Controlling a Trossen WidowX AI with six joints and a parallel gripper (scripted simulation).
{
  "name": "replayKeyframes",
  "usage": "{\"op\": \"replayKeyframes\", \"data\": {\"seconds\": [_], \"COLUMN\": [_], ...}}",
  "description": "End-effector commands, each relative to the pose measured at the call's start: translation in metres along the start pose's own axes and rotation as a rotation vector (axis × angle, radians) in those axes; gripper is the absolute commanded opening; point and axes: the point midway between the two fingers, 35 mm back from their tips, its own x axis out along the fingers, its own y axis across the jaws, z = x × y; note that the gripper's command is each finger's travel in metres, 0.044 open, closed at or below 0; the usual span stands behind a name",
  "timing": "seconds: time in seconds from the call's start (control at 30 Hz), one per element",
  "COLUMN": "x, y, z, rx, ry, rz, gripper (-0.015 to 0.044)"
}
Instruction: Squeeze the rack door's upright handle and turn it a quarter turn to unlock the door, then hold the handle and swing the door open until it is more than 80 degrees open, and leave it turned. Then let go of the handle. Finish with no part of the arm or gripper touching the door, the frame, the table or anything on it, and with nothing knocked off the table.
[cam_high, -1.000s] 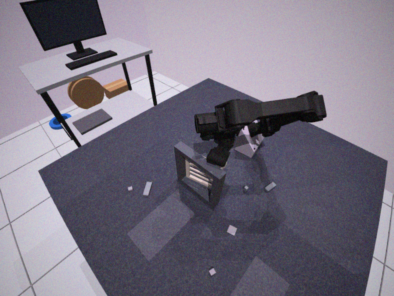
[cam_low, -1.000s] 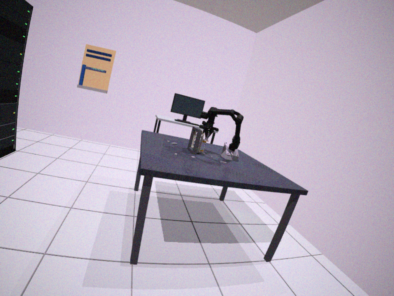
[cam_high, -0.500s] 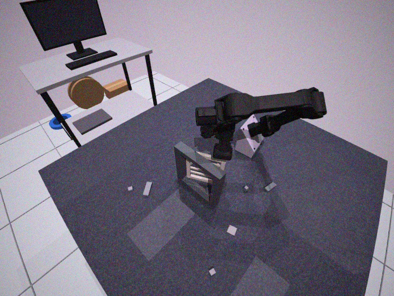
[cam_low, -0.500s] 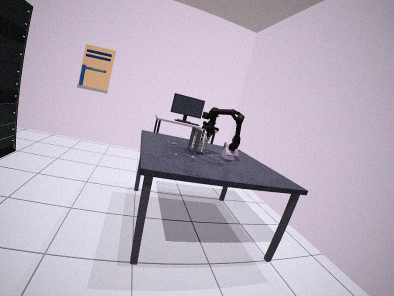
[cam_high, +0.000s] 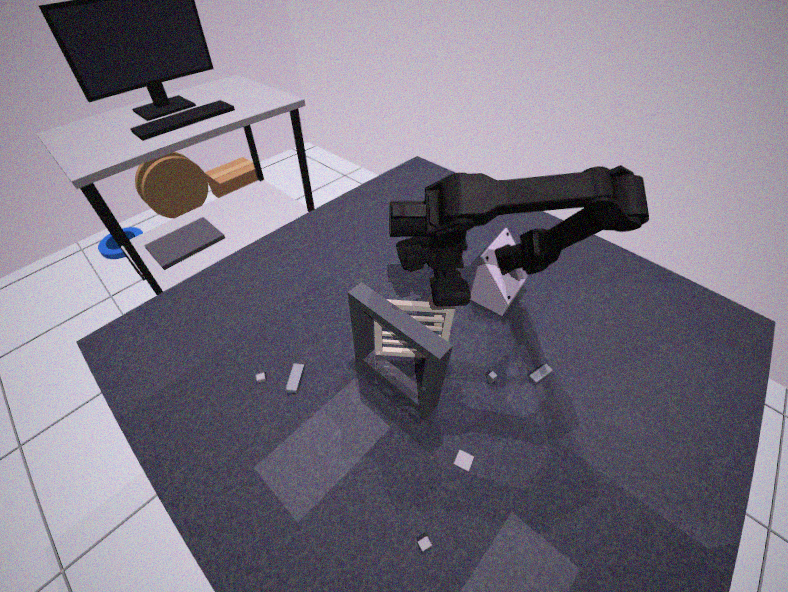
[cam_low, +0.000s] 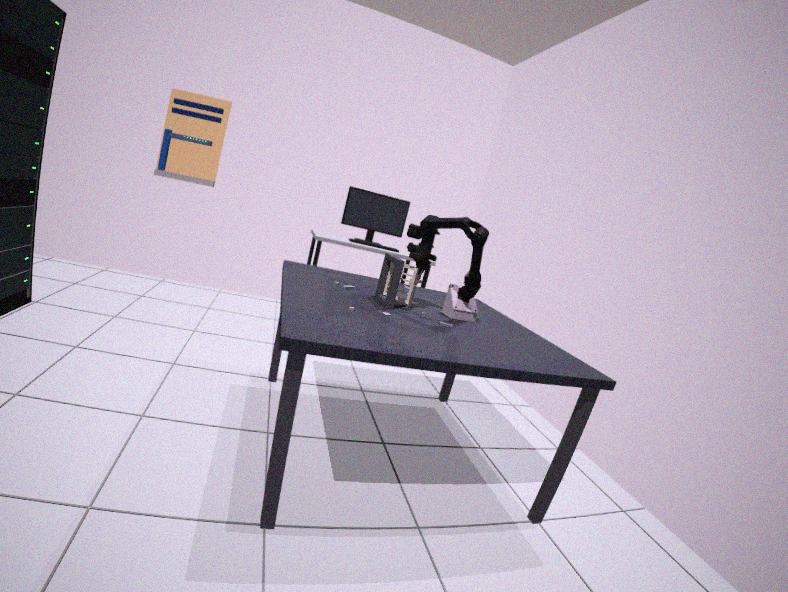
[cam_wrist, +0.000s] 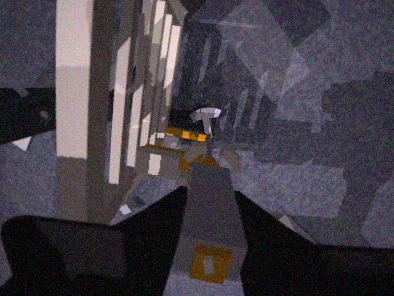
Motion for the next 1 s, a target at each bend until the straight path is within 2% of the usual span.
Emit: {"op": "replayKeyframes", "data": {"seconds": [0.0,0.97], "x": [0.001,0.0], "y": [-0.004,-0.06], "z": [0.002,0.031], "rx": [-0.082,-0.548], "ry": [-0.004,-0.007], "rz": [0.005,0.0], "gripper": [0.0018,0.0018]}}
